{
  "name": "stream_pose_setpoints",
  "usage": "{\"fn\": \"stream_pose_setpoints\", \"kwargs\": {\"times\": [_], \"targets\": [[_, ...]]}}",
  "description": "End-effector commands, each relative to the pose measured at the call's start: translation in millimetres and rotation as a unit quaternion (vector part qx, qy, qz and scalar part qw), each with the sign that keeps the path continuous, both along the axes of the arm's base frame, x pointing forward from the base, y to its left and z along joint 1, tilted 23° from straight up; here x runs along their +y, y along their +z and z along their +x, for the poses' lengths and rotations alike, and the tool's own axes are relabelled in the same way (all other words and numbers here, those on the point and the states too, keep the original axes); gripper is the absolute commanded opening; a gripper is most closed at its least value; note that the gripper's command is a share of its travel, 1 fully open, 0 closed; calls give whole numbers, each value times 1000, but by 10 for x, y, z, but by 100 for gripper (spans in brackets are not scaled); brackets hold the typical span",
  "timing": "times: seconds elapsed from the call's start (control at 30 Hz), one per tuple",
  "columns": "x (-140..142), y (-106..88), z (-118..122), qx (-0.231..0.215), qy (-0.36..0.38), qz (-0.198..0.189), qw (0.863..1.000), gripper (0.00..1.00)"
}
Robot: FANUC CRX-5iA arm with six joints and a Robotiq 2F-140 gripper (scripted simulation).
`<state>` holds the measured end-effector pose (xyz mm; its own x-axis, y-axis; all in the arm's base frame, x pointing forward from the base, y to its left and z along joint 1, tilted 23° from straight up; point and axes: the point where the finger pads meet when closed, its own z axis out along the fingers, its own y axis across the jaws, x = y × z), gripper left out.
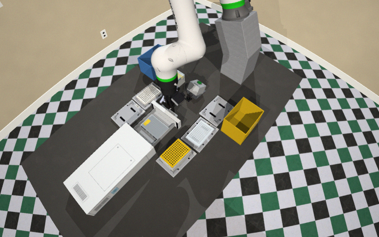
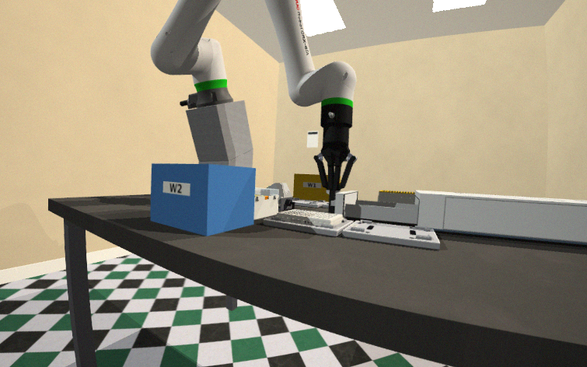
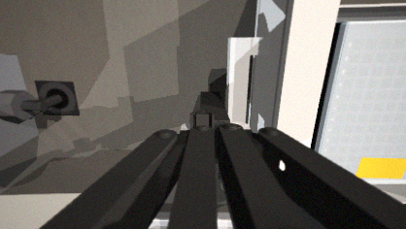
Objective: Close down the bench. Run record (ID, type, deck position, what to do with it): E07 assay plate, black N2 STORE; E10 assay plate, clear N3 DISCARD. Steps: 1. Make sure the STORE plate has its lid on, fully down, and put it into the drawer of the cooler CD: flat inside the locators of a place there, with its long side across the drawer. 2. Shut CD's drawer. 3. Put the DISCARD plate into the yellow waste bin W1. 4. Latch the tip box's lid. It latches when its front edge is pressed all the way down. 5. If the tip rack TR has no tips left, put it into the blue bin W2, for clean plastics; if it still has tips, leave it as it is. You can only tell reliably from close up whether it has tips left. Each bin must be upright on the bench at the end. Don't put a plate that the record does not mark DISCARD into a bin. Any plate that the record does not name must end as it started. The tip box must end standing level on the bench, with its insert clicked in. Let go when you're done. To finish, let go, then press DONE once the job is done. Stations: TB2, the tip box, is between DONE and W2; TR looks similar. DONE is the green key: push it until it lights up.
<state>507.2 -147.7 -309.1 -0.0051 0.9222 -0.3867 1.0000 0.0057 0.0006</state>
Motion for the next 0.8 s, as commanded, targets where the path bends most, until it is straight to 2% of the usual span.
{"fn": "stream_pose_setpoints", "kwargs": {"times": [0.0, 0.77], "targets": [[3, 5, 40, 0, 0, 0, 1000, 10], [4, 5, 294, 0, 0, 0, 1000, 10]]}}
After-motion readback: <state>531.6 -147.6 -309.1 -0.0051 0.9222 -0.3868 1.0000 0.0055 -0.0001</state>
